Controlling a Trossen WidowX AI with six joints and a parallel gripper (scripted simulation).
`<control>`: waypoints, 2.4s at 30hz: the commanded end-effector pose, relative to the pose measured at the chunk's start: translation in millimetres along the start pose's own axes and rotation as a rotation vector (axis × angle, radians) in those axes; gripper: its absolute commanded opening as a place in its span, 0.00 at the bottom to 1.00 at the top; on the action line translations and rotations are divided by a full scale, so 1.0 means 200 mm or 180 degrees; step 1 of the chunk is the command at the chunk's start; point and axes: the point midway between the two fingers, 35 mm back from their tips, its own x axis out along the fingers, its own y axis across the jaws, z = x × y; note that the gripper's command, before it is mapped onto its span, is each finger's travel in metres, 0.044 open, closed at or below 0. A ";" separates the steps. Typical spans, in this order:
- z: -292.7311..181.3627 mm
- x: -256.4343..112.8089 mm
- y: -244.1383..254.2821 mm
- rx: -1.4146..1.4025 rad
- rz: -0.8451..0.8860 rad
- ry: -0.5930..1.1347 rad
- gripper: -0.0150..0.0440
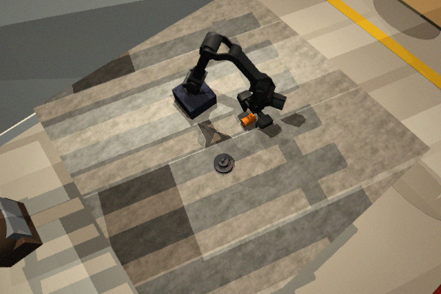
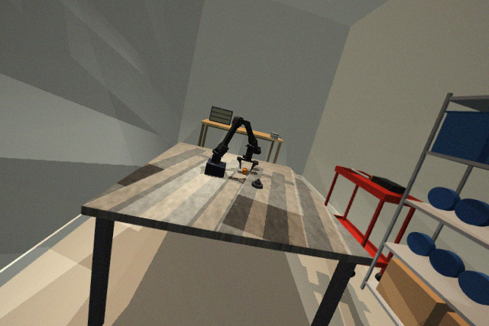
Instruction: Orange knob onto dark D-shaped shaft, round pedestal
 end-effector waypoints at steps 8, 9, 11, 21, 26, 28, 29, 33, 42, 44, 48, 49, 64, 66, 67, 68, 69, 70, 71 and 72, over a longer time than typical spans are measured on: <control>0.01 0.07 0.02 0.0009 0.0025 -0.0001 0.91; 0.01 0.07 0.02 0.0009 0.0025 -0.0001 0.87; 0.01 0.07 0.02 0.0009 0.0025 -0.0001 0.78; 0.01 0.07 0.02 0.0009 0.0025 -0.0001 0.66; 0.01 0.07 0.02 0.0009 0.0025 -0.0001 0.63; 0.01 0.07 0.02 0.0009 0.0025 -0.0001 0.60; 0.01 0.07 0.02 0.0009 0.0025 -0.0001 0.59; 0.01 0.07 0.02 0.0009 0.0025 -0.0001 0.56; -0.02 0.05 0.01 0.0002 0.0022 -0.0253 0.56; -0.03 0.05 0.01 0.0001 0.0021 -0.0372 0.56; -0.05 0.04 0.01 0.0001 0.0019 -0.0591 0.56; -0.06 0.04 0.01 0.0001 0.0019 -0.0644 0.56; -0.14 0.02 0.01 0.0003 0.0015 -0.1441 0.56; -0.15 0.02 0.01 0.0003 0.0015 -0.1546 0.56; -0.15 0.02 0.01 0.0003 0.0015 -0.1599 0.56; -0.16 0.02 0.01 0.0003 0.0014 -0.1652 0.56; -0.17 0.02 0.01 0.0003 0.0014 -0.1705 0.56; -0.17 0.02 0.01 0.0004 0.0014 -0.1758 0.56; -0.18 0.02 0.01 0.0004 0.0014 -0.1810 0.56; -0.18 0.02 0.01 0.0004 0.0014 -0.1863 0.56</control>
